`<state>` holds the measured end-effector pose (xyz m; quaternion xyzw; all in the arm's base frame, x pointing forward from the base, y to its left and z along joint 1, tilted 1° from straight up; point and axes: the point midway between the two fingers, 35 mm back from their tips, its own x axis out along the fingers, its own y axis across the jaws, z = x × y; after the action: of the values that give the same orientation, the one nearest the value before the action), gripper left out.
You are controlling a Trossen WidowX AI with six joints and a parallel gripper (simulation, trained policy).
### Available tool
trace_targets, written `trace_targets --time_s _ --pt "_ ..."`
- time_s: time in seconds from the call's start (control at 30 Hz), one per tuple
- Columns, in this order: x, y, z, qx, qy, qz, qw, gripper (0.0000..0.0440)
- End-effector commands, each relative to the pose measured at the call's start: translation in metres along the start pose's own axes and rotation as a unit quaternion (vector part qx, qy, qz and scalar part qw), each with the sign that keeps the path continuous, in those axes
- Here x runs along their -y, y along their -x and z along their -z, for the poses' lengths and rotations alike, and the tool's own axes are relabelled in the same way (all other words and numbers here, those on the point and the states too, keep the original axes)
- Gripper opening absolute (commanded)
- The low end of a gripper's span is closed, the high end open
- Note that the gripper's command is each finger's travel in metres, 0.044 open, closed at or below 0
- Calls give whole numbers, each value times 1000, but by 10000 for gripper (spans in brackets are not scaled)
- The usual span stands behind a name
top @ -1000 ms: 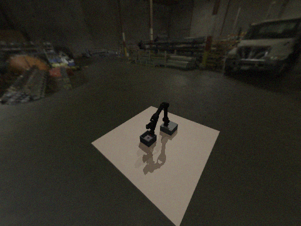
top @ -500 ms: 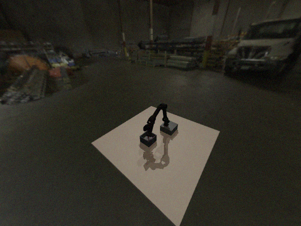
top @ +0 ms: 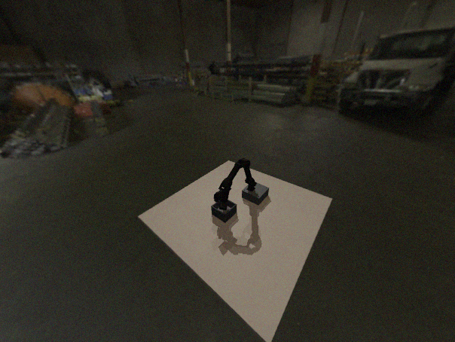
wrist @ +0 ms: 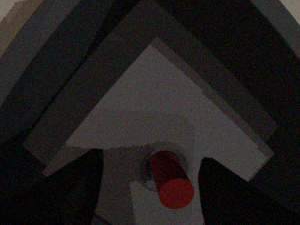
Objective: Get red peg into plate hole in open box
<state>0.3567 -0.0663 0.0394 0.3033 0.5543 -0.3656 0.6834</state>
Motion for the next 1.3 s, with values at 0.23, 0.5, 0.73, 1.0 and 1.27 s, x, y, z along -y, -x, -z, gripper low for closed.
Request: trace_targets --time_s 0.23,0.5,0.73,1.0,1.27 --pt "-13 -4 -31 18 16 -5 1000 392" --pt "-19 3 -64 58 4 -24 998 440" --pt "-21 8 -86 87 -7 -35 996 440" --pt "-21 8 -86 87 -7 -35 996 440" --pt "-21 8 -86 87 -7 -35 996 440"
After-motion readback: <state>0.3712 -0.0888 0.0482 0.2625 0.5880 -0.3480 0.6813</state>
